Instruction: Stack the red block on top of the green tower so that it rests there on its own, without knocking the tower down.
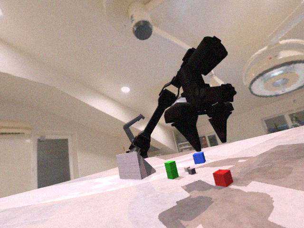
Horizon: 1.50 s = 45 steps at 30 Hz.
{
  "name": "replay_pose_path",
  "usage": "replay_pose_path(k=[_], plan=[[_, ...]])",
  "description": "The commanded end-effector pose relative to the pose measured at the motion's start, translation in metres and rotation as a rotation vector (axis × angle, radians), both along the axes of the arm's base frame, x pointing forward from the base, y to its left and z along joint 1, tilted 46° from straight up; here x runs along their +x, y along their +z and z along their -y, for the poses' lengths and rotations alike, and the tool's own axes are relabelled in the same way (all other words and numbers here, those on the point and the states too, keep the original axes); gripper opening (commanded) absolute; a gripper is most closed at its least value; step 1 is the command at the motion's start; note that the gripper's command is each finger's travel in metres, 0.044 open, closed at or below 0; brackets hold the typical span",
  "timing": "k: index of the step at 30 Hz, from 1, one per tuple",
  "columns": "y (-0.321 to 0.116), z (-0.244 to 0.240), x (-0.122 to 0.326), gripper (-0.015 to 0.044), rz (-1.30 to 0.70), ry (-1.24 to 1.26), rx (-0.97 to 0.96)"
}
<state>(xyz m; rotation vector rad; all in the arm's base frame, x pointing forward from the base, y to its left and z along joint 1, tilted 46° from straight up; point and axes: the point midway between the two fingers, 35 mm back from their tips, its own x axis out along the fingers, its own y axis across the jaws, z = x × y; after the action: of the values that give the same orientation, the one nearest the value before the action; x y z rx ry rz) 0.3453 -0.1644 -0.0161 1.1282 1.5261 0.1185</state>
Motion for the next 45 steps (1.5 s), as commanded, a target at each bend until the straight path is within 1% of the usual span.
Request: replay_pose_path(k=[1,7,15,35,45], plan=[[-0.006,-0.004,0.002,0.044,0.011,0.006,0.002],[-0.028,-0.027,0.007,0.044,0.012,0.006,0.004],[-0.031,-0.03,0.008,0.044,0.012,0.006,0.004],[-0.053,-0.052,0.013,0.044,0.012,0.006,0.005],[-0.054,-0.053,0.013,0.044,0.012,0.006,0.005]])
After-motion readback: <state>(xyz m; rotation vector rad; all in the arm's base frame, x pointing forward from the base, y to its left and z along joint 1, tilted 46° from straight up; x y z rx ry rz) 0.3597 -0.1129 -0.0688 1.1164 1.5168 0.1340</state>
